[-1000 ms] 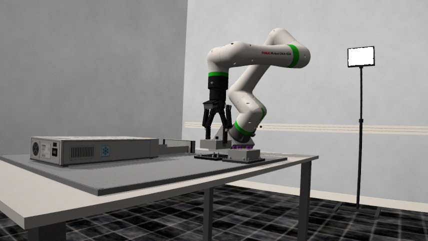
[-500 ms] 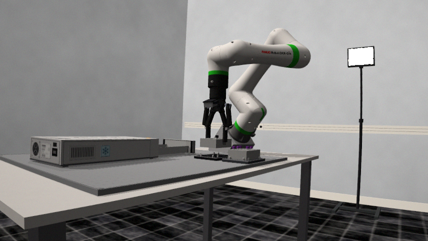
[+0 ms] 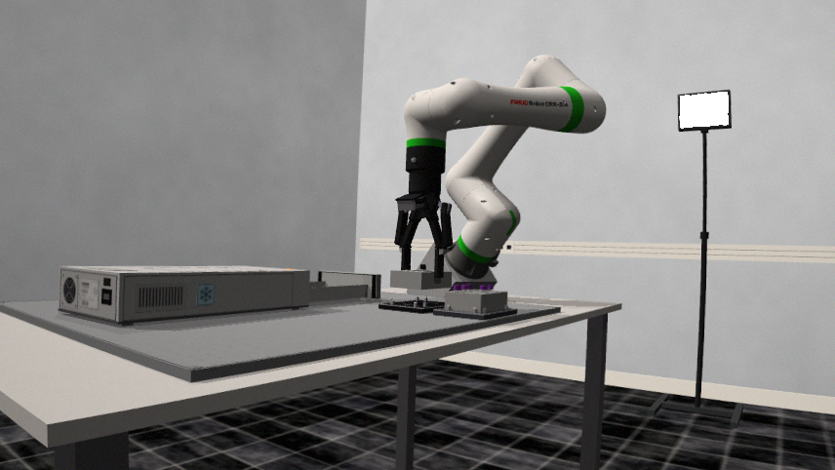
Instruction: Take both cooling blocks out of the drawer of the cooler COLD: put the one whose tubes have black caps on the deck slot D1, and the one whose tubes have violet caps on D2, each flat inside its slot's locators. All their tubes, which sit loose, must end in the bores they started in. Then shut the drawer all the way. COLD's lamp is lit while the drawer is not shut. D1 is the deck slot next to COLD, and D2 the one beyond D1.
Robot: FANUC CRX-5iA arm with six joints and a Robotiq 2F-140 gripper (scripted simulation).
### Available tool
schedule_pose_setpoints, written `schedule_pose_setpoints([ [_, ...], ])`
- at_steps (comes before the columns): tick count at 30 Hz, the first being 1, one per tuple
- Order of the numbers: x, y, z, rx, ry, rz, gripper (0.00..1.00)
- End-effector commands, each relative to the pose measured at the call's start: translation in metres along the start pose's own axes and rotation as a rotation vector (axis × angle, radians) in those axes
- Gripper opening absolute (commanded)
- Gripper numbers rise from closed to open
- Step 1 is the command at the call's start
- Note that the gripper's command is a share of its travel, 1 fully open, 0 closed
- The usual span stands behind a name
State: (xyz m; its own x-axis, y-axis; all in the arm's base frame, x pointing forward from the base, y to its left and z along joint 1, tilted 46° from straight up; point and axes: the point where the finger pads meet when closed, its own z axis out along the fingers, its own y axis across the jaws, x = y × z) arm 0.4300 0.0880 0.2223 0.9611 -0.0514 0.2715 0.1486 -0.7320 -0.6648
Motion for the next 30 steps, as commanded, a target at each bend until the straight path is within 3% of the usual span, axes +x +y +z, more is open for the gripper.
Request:
schedule_pose_setpoints([
  [1,0.0004,0.0001,0.0013,-0.001,0.001,0.0,0.1],
  [30,0.0004,0.0001,0.0106,-0.001,0.001,0.0,0.1],
])
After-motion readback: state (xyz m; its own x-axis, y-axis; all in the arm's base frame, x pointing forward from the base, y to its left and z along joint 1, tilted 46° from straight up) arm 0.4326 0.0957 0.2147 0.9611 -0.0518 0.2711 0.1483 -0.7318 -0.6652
